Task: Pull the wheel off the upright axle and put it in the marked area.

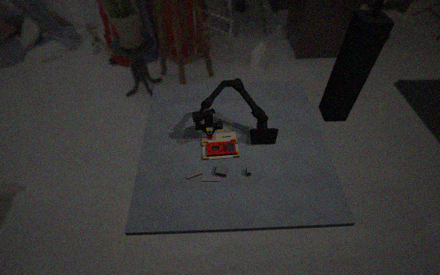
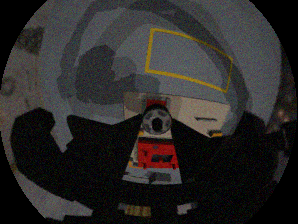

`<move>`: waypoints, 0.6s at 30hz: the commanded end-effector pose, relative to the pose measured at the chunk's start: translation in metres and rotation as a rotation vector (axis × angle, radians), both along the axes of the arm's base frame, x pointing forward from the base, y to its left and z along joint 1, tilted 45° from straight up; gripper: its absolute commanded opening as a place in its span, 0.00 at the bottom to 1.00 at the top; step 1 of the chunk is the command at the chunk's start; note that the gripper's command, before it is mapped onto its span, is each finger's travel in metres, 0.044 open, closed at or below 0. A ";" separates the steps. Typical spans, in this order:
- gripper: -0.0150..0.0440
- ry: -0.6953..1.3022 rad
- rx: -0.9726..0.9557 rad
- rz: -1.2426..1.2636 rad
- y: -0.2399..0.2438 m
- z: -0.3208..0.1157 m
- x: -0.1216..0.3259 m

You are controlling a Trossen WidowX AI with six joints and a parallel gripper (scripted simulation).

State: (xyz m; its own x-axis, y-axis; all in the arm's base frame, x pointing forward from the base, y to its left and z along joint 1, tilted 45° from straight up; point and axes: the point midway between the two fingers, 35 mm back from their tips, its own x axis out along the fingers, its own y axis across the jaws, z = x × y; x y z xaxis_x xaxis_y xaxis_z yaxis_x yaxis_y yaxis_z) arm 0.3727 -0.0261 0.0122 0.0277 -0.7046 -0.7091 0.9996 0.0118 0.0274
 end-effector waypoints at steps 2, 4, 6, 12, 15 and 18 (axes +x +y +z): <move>0.25 -0.003 0.002 0.008 0.006 0.004 0.001; 0.25 -0.003 0.002 0.008 0.007 0.005 0.001; 0.25 -0.003 0.002 0.008 0.007 0.005 0.001; 0.25 -0.002 0.002 0.009 0.008 0.007 0.001; 0.25 -0.002 0.002 0.009 0.009 0.007 0.001; 0.25 -0.002 0.002 0.009 0.010 0.008 0.001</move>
State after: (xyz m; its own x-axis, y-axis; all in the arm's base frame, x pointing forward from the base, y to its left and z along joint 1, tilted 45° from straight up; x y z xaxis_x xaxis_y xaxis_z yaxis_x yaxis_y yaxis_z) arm 0.3714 -0.0198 0.0165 0.0250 -0.7055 -0.7082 0.9997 0.0178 0.0175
